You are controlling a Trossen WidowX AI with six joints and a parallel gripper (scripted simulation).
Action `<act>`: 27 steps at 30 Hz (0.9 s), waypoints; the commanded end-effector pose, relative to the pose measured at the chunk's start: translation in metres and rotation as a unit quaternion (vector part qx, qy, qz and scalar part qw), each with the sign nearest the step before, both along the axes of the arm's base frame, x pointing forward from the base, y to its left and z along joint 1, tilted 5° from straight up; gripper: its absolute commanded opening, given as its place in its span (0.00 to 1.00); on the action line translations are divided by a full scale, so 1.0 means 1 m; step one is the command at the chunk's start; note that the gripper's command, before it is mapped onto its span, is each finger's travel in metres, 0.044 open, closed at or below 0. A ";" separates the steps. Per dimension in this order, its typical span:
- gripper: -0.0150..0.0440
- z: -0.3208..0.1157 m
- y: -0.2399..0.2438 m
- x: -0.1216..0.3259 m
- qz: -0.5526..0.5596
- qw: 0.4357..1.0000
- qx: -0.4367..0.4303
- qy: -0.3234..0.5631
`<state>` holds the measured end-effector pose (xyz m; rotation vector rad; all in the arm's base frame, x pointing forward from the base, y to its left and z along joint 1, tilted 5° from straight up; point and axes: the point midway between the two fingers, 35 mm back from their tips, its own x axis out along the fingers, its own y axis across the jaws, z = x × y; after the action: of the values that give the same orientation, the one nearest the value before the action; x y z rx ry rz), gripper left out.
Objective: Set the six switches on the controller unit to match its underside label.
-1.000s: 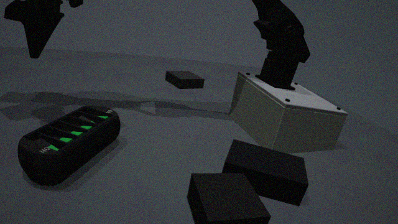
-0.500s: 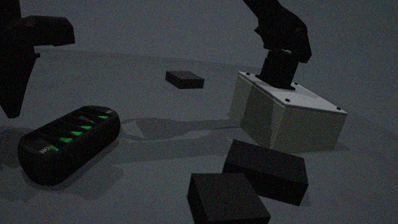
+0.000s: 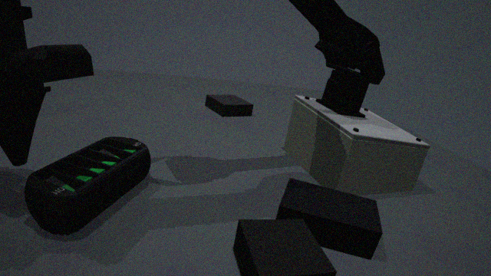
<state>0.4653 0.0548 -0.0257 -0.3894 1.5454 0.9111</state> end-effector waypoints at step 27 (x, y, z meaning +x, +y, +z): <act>0.25 -0.043 0.002 -0.003 0.012 1.000 -0.002 0.016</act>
<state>0.4626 0.0571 -0.0654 -0.3929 1.5727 0.9361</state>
